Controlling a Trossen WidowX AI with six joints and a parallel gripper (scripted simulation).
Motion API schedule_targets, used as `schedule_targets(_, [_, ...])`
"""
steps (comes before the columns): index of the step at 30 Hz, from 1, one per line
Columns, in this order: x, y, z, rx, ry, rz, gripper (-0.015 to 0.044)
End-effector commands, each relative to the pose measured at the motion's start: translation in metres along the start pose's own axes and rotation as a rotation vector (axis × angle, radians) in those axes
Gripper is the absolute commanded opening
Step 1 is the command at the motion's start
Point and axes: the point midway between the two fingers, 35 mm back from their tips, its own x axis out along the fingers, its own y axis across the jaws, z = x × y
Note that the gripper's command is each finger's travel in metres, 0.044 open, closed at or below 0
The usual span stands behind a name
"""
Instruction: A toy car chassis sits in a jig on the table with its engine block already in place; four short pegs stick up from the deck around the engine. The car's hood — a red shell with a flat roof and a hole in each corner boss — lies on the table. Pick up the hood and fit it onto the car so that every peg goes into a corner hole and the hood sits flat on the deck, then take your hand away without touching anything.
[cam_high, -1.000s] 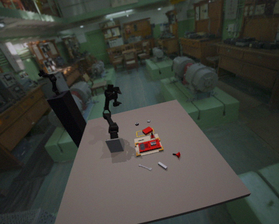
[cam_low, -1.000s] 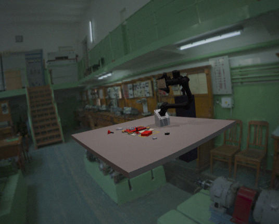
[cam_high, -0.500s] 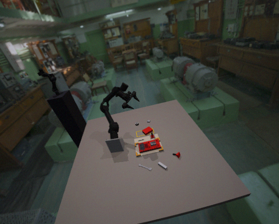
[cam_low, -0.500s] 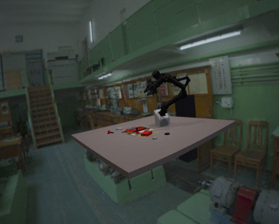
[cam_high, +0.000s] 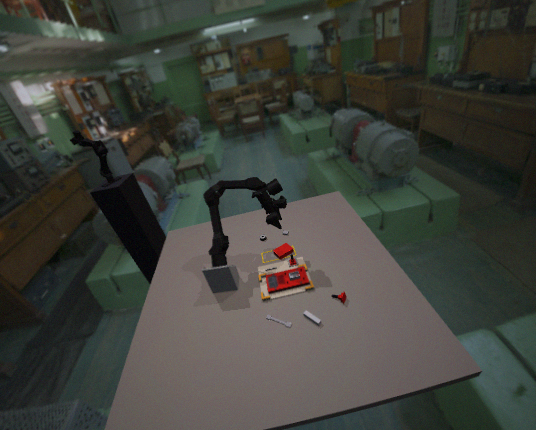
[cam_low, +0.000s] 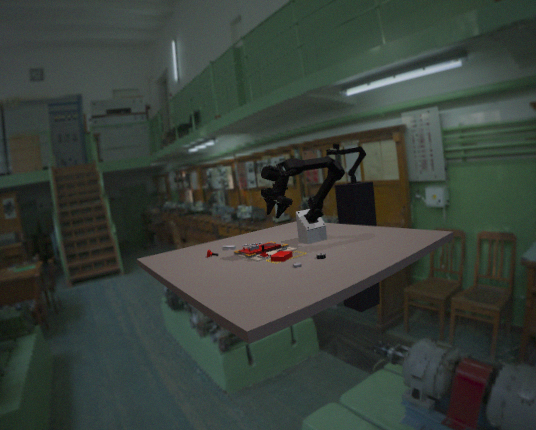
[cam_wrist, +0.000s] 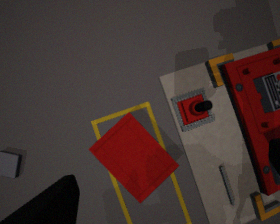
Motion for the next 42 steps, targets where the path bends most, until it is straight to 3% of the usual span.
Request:
schedule_targets(1, [0.041,0.006,-0.012,-0.196,0.120,0.065,0.0440])
schedule_targets(8, [0.109,0.021,-0.044,-0.549,0.307,0.219,0.0440])
schedule_targets(42, [0.126,0.024,-0.052,-0.557,0.311,0.223,0.0440])
